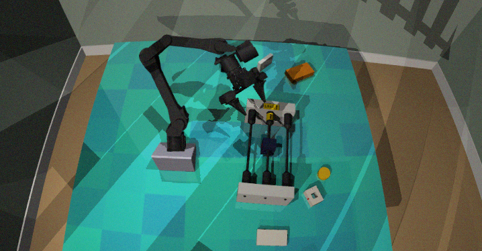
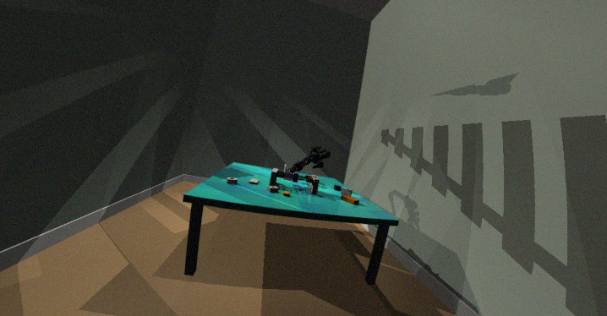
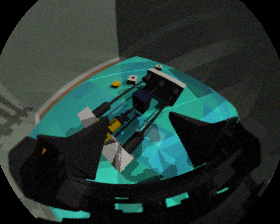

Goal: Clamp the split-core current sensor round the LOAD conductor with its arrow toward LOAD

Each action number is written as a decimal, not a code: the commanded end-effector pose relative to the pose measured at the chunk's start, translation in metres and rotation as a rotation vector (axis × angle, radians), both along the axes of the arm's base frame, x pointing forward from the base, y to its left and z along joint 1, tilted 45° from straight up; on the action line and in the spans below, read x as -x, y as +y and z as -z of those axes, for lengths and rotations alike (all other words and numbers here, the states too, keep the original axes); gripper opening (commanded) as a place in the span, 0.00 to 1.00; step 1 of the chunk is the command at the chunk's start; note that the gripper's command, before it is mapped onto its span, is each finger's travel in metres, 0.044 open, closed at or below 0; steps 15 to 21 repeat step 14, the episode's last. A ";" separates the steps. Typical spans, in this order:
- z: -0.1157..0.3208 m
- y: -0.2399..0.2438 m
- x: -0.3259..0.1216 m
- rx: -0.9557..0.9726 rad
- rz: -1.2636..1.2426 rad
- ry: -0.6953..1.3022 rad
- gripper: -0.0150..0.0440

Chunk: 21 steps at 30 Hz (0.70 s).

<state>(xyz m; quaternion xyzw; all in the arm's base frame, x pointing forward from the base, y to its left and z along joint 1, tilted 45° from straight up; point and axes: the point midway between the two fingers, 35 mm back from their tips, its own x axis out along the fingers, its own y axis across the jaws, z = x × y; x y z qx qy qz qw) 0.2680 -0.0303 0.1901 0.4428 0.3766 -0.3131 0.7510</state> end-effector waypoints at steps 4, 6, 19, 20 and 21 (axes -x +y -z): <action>0.000 0.001 0.000 0.000 -0.007 0.003 1.00; 0.000 0.001 0.000 0.000 -0.007 0.003 1.00; 0.005 -0.001 -0.001 0.038 -0.124 0.046 1.00; 0.005 -0.001 -0.001 0.038 -0.124 0.046 1.00; 0.005 -0.001 -0.001 0.038 -0.124 0.046 1.00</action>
